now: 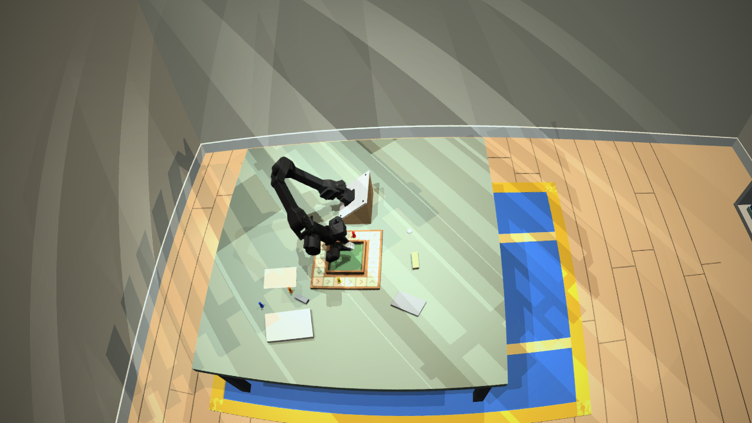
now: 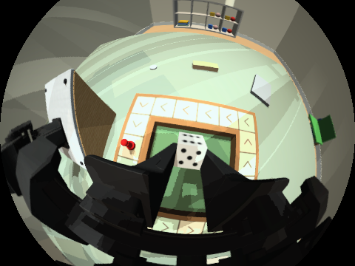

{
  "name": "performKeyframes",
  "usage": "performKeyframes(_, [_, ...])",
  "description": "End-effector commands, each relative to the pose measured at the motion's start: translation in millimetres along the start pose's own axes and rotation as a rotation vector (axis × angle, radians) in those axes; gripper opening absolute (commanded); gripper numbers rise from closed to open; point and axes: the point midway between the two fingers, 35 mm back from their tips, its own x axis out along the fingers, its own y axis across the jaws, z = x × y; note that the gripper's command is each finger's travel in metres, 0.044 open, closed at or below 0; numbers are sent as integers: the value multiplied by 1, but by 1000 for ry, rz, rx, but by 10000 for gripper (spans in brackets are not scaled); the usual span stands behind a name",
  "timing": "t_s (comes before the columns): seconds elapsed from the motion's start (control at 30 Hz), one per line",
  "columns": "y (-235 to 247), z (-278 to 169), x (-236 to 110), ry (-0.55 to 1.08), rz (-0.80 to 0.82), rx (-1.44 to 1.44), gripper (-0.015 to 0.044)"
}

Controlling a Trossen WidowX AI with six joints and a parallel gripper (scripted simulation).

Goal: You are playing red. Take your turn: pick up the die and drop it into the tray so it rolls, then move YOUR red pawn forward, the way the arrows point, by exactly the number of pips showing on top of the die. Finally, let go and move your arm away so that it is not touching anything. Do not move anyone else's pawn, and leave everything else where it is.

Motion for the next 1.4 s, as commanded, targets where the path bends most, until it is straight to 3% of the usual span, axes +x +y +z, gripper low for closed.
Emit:
performKeyframes(0.0, [1, 0, 0, -110, -38, -23, 0])
performKeyframes(0.13, [0, 0, -3, -152, -58, -32, 0])
performKeyframes(0.33, [-9, 0, -42, -152, -59, -32, 0])
performKeyframes(1.2, [-7, -1, -40, -145, -56, -25, 0])
performKeyframes(1.37, [-7, -1, -40, -145, -56, -25, 131])
